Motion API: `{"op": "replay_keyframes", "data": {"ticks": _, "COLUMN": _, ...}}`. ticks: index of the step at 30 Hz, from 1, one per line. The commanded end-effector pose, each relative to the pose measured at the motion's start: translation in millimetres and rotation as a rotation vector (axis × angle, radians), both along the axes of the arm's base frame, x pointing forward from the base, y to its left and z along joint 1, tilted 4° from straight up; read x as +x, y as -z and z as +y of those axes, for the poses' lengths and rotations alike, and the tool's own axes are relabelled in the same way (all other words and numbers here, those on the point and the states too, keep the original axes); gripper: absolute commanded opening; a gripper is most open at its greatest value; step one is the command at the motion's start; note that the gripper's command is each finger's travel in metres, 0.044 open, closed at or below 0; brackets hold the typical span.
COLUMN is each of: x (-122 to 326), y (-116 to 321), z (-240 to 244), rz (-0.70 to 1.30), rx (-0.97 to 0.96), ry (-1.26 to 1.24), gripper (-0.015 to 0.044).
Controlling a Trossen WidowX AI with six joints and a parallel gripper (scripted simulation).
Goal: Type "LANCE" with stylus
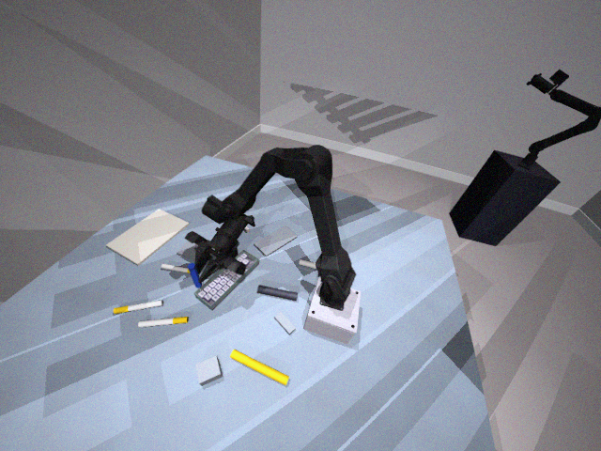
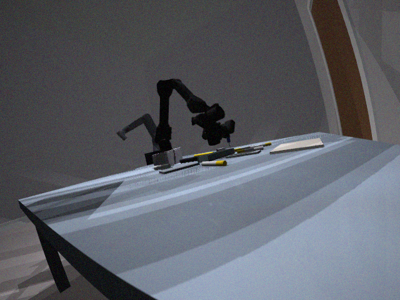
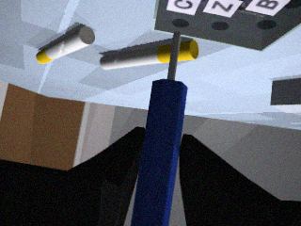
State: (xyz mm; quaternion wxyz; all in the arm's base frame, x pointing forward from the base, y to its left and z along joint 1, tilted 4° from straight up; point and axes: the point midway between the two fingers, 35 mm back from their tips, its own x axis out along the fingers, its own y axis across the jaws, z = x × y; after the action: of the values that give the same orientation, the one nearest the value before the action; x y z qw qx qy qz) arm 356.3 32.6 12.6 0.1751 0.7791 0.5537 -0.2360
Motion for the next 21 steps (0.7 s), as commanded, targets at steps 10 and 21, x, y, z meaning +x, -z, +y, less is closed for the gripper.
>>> {"op": "replay_keyframes", "data": {"ticks": 10, "x": -0.5, "y": 6.1, "z": 0.8, "rz": 0.007, "rx": 0.006, "ry": 0.003, "gripper": 0.0081}}
{"op": "replay_keyframes", "data": {"ticks": 21, "x": -0.7, "y": 12.5, "z": 0.4, "rz": 0.007, "rx": 0.006, "ry": 0.003, "gripper": 0.0081}}
